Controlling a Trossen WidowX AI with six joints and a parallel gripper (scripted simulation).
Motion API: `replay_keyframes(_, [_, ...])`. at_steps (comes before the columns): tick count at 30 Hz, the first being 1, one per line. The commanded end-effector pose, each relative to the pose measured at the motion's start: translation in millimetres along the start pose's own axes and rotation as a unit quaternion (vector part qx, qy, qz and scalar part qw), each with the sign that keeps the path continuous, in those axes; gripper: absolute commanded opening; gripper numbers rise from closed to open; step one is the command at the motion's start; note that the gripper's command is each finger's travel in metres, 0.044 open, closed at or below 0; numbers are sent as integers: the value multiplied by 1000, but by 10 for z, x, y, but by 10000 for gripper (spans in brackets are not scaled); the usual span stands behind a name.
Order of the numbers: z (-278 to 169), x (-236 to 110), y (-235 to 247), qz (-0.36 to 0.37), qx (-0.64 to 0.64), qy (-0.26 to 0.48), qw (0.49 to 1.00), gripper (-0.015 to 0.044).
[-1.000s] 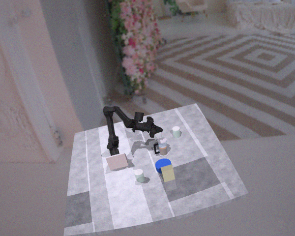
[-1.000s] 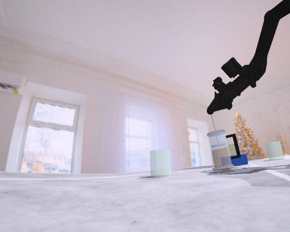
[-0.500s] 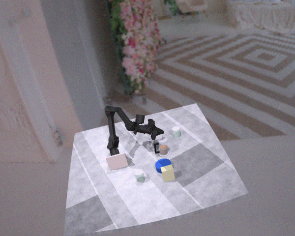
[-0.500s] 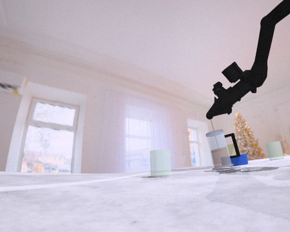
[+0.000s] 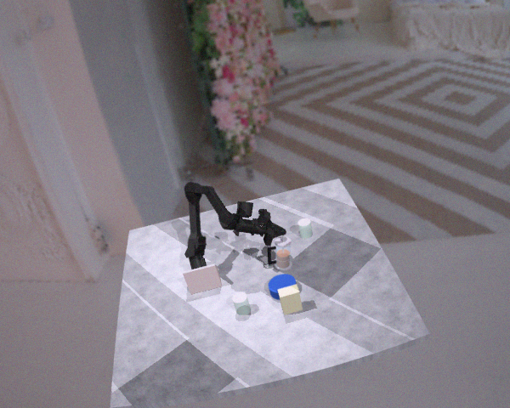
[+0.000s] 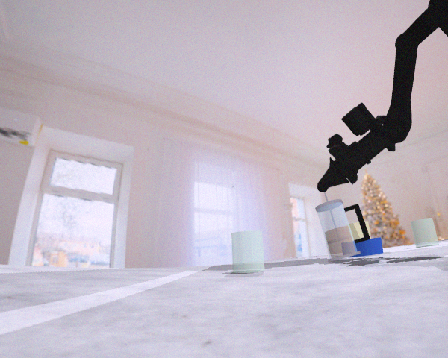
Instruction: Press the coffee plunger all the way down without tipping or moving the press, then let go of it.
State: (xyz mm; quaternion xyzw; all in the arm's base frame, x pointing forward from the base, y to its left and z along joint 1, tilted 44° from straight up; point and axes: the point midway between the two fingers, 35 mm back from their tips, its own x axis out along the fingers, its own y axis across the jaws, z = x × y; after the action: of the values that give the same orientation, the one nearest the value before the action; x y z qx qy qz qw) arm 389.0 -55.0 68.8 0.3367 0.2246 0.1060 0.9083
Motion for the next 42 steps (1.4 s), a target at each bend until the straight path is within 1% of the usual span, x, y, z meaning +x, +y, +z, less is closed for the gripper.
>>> replay_keyframes(1, [-228,79,10,6,18,35,999,123])
replay_keyframes(42, [-200,86,-40,6,18,34,999,123])
